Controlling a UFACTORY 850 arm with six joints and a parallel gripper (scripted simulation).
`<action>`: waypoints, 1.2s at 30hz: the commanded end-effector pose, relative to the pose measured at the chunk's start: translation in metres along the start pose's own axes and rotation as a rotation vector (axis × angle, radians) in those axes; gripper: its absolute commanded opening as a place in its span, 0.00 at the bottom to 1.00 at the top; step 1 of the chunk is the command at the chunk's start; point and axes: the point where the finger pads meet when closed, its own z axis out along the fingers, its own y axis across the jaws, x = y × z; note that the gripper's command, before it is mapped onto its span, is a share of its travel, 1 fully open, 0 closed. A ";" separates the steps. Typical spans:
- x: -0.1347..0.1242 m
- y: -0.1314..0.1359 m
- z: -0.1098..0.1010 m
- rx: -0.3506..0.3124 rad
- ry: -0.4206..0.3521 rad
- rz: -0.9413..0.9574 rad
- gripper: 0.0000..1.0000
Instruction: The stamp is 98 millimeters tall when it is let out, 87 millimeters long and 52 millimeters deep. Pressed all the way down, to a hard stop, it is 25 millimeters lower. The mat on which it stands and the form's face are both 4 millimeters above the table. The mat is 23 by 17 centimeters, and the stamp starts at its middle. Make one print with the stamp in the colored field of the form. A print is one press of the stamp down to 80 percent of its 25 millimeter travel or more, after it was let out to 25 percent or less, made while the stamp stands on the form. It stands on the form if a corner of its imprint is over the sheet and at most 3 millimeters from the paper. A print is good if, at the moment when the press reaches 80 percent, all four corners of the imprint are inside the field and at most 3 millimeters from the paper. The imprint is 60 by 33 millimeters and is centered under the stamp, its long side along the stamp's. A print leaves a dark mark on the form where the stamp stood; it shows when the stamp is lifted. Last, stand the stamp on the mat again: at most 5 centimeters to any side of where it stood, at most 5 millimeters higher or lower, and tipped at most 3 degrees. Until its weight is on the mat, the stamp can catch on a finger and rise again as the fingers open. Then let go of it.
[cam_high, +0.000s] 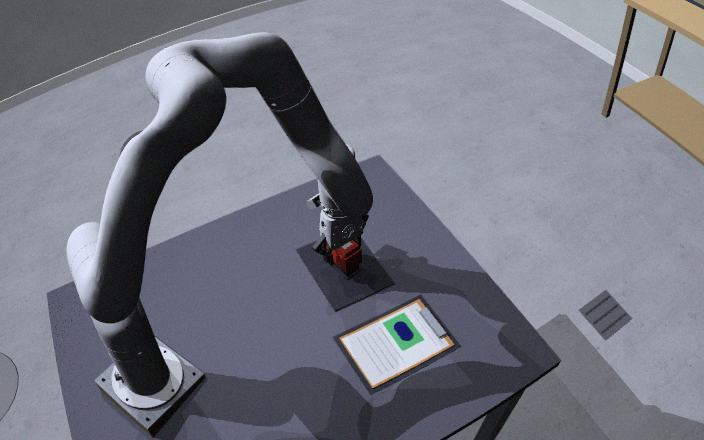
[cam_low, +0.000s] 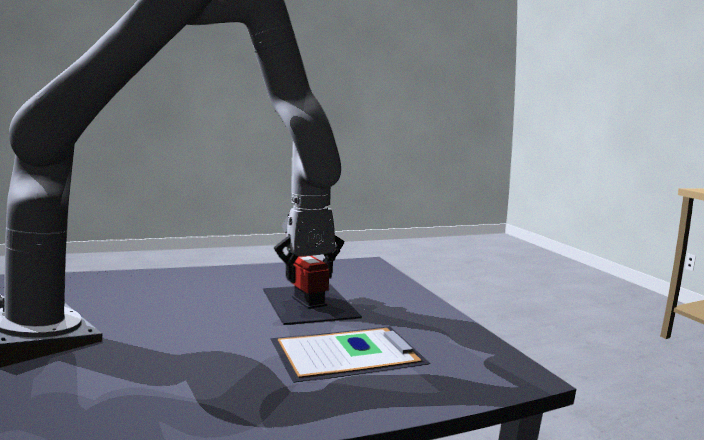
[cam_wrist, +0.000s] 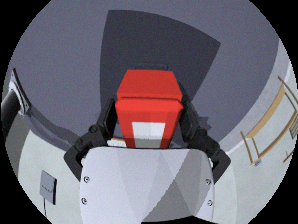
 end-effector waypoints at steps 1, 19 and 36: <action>0.000 0.001 -0.012 -0.002 0.000 0.000 0.97; 0.000 0.001 -0.091 -0.002 0.000 0.000 0.97; 0.000 0.001 -0.091 -0.002 0.000 0.000 0.97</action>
